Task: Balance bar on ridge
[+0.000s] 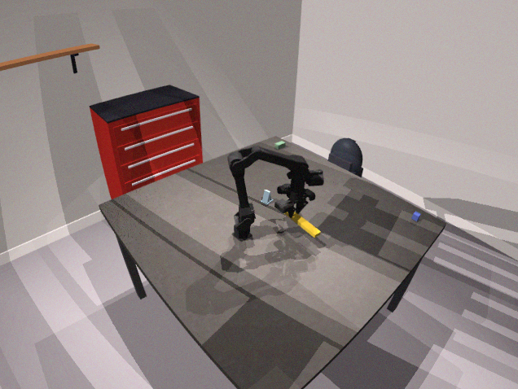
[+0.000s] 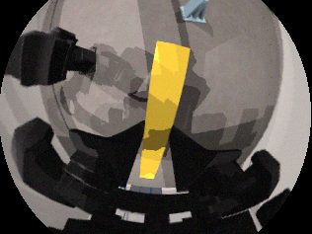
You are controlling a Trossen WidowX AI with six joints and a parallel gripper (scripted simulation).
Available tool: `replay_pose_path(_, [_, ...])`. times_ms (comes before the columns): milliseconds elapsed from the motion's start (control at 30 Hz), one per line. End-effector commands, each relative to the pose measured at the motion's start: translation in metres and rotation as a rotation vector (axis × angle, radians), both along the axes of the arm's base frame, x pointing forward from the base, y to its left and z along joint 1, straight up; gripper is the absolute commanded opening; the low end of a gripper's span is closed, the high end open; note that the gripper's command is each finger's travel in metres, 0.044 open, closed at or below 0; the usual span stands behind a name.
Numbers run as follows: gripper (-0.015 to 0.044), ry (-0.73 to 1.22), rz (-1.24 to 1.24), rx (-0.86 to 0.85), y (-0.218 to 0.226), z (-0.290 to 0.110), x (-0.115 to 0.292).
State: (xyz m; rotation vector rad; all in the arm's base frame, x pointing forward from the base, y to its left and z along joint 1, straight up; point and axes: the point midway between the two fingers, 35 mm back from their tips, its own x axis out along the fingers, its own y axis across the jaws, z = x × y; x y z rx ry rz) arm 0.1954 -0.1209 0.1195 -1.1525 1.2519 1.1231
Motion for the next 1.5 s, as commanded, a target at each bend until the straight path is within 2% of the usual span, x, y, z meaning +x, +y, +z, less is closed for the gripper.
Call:
replay_pose_path(0, [0.0000, -0.009, 0.002, -0.002, 0.001, 0.014, -0.001])
replay_pose_path(433, [0.0000, -0.009, -0.008, -0.001, 0.005, 0.039, -0.004])
replay_pose_path(1467, [0.0000, -0.019, -0.504, 0.018, 0.085, 0.043, 0.056])
